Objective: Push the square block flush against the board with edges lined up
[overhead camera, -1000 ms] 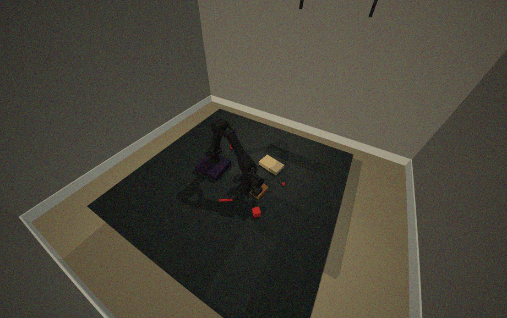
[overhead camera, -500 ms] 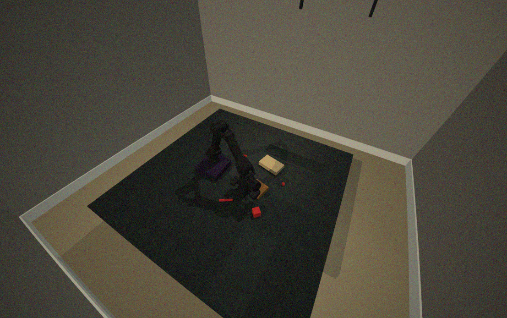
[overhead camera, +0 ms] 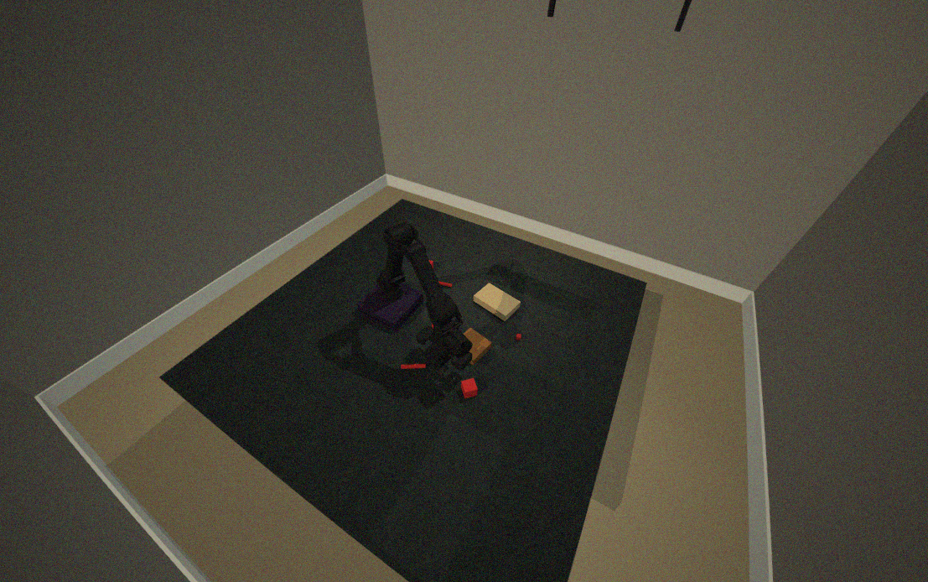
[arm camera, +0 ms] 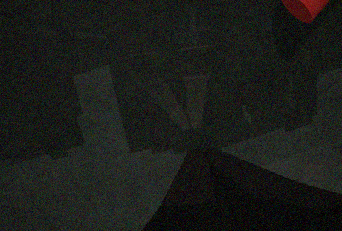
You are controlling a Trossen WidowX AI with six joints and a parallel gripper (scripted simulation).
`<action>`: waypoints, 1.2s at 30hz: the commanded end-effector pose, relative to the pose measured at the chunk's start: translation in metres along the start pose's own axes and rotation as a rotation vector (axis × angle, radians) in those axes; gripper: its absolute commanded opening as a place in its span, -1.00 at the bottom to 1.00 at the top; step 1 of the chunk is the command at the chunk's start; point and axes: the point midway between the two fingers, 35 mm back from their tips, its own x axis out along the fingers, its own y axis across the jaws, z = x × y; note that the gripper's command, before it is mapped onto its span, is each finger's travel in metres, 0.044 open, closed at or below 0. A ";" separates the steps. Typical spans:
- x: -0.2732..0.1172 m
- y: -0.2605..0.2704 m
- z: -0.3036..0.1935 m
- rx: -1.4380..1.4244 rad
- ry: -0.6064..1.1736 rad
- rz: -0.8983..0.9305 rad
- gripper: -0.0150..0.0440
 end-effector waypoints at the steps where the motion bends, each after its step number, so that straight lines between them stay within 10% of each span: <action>1: -0.026 0.002 0.000 -0.002 -0.001 0.005 -0.49; 36: -0.058 0.079 -0.053 -0.919 -0.002 0.020 -0.49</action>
